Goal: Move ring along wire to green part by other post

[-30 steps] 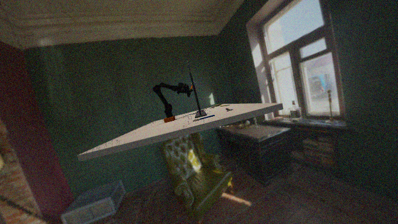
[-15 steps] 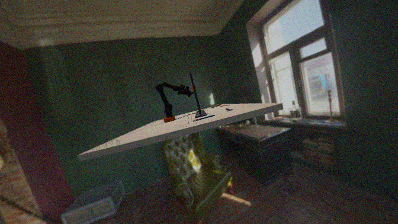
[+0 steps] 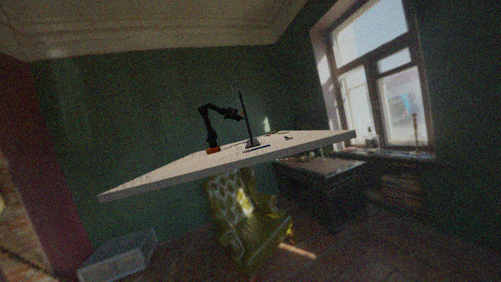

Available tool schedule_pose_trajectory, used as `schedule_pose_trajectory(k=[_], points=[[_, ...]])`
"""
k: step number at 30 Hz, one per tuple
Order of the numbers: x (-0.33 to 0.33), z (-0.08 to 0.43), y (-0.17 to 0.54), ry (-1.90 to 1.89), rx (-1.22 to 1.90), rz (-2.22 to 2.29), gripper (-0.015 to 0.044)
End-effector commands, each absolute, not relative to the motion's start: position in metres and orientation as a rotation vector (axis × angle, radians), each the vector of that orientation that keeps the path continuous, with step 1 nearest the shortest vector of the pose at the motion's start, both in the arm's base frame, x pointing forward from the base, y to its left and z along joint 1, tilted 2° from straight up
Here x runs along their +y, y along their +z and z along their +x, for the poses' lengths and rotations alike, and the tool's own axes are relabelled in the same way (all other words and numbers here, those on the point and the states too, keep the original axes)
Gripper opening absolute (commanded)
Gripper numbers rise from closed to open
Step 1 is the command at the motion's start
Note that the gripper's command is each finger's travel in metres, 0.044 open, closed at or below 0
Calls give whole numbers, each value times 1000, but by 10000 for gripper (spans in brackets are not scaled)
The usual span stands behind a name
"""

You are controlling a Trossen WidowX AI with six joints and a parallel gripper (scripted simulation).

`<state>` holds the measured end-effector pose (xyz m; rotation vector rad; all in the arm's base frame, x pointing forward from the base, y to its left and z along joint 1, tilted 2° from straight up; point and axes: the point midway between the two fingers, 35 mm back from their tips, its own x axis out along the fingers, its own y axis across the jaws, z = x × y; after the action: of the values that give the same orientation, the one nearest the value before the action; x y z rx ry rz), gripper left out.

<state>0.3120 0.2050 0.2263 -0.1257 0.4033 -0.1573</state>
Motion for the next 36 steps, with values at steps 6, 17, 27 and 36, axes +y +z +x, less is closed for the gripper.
schedule_pose_trajectory(k=[6,17,27,36], points=[[222,312,227,-141,406,-59,-150],[235,312,227,-136,407,-39,-150],[245,312,227,-136,406,-36,-150],[254,312,227,-135,405,-35,-150]])
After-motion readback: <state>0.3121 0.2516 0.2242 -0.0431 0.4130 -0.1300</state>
